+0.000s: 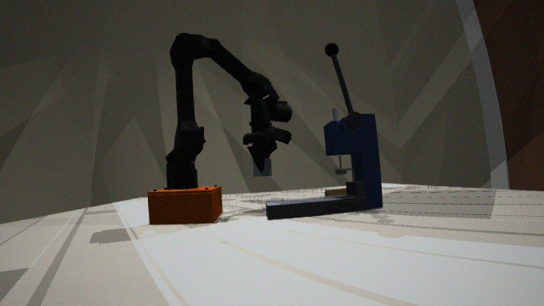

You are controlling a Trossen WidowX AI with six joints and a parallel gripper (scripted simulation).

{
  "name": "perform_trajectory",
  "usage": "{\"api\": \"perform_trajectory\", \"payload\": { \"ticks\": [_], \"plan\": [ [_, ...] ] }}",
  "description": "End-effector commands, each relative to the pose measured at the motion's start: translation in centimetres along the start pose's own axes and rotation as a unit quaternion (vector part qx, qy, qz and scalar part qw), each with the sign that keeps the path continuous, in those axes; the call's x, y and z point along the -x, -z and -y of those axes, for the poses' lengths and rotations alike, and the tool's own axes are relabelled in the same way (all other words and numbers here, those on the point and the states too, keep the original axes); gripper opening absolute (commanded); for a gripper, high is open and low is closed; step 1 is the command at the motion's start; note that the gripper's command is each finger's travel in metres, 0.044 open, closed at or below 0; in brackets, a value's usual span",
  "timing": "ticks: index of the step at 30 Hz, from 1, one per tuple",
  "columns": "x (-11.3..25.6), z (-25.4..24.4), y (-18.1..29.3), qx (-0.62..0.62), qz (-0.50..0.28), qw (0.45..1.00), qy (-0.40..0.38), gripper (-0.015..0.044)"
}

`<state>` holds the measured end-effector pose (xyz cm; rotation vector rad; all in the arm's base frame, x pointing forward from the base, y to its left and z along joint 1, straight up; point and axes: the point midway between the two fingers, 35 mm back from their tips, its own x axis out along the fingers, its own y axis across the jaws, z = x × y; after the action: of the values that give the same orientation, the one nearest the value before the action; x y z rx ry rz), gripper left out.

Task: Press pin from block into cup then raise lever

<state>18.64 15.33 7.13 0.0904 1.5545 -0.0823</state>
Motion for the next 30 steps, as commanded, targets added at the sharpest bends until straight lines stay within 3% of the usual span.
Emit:
{"api": "perform_trajectory", "payload": {
  "ticks": [1,30],
  "plan": [
    [0.7,0.3,-0.4,0.001,0.003,1.0,-0.005,0.0],
    [3.4,11.2,-5.0,0.0,0.005,1.0,0.002,0.0]
  ]
}}
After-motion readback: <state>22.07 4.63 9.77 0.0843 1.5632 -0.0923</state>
